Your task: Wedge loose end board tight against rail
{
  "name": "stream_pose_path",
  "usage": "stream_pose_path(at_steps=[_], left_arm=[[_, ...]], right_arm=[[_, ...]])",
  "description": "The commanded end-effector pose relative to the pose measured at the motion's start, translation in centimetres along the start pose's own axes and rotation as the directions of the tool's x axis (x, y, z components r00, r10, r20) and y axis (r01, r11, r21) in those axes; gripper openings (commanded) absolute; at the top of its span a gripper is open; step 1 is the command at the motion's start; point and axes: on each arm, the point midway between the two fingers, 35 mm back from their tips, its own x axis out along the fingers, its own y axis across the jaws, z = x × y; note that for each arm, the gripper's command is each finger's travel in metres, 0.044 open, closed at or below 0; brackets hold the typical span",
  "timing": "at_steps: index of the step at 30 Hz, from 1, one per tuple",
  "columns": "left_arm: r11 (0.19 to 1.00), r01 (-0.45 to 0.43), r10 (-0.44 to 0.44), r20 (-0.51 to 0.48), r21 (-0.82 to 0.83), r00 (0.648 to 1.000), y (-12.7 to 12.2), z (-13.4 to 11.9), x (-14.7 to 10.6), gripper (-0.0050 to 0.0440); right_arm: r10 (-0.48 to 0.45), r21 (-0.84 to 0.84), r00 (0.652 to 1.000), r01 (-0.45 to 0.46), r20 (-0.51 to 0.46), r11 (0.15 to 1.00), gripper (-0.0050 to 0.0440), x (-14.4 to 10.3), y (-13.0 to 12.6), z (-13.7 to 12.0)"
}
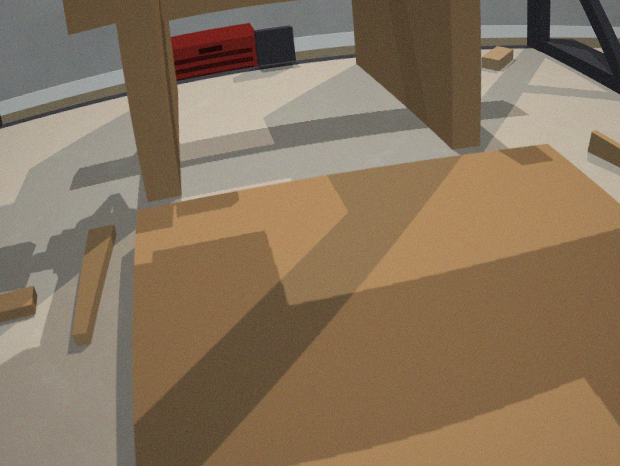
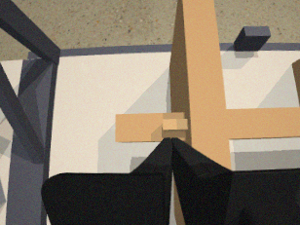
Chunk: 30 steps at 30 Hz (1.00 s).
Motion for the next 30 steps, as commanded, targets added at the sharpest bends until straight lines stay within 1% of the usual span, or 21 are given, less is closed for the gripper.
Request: stream_pose_path(at_steps=[1,6,8,9,12,17,23,25,26,28,30], left_arm=[[1.000,-0.002,0.002,0.028,0.002,1.000,0.0,1.3,0.0,0.0096],[1.000,-0.003,0.003,0.027,0.000,1.000,0.0,1.3,0.0,0.0096],[1.000,-0.003,0.003,0.027,0.000,1.000,0.0,1.3,0.0,0.0096],[1.000,0.001,-0.001,0.021,-0.001,1.000,-0.1,1.0,0.0,0.0096],[1.000,-0.001,0.001,0.025,-0.004,1.000,0.0,1.2,0.0,0.0096],[1.000,-0.003,0.003,0.026,-0.006,1.000,0.0,1.3,0.0,0.0096],[1.000,-0.002,0.002,0.025,-0.006,1.000,0.0,1.2,0.0,0.0096],[1.000,-0.002,0.002,0.025,-0.006,1.000,0.0,1.2,0.0,0.0096],[1.000,-0.003,0.003,0.021,-0.005,1.000,0.0,1.0,0.0,0.0096],[1.000,-0.004,0.004,0.026,-0.006,1.000,0.0,1.2,0.0,0.0096],[1.000,-0.004,0.004,0.025,-0.007,1.000,0.0,1.2,0.0,0.0096]], right_arm=[[-0.043,-0.016,0.999,0.043,-0.005,0.999,-0.0050,-1.2,0.4,0.9],[-0.108,0.011,0.994,0.108,-0.027,0.994,-0.0050,-1.3,0.4,1.4],[-0.108,0.011,0.994,0.108,-0.027,0.994,-0.0050,-1.3,0.4,1.4],[-0.127,0.017,0.992,0.127,-0.029,0.992,-0.0050,-1.4,0.3,1.5],[-0.200,0.046,0.979,0.202,-0.045,0.978,-0.0050,-1.6,0.4,2.2],[-0.331,0.094,0.942,0.335,-0.053,0.938,-0.0050,-2.2,0.3,3.4],[-0.472,0.158,0.881,0.472,-0.044,0.867,-0.0050,-3.0,0.6,4.8],[-0.472,0.158,0.881,0.472,-0.044,0.867,-0.0050,-3.0,0.6,4.8],[-0.485,0.163,0.874,0.485,-0.041,0.859,-0.0050,-3.2,0.5,4.9],[-0.521,0.185,0.853,0.517,-0.033,0.836,-0.0050,-3.4,0.7,5.3],[-0.571,0.217,0.821,0.561,-0.019,0.799,-0.0050,-3.7,1.1,5.9]])
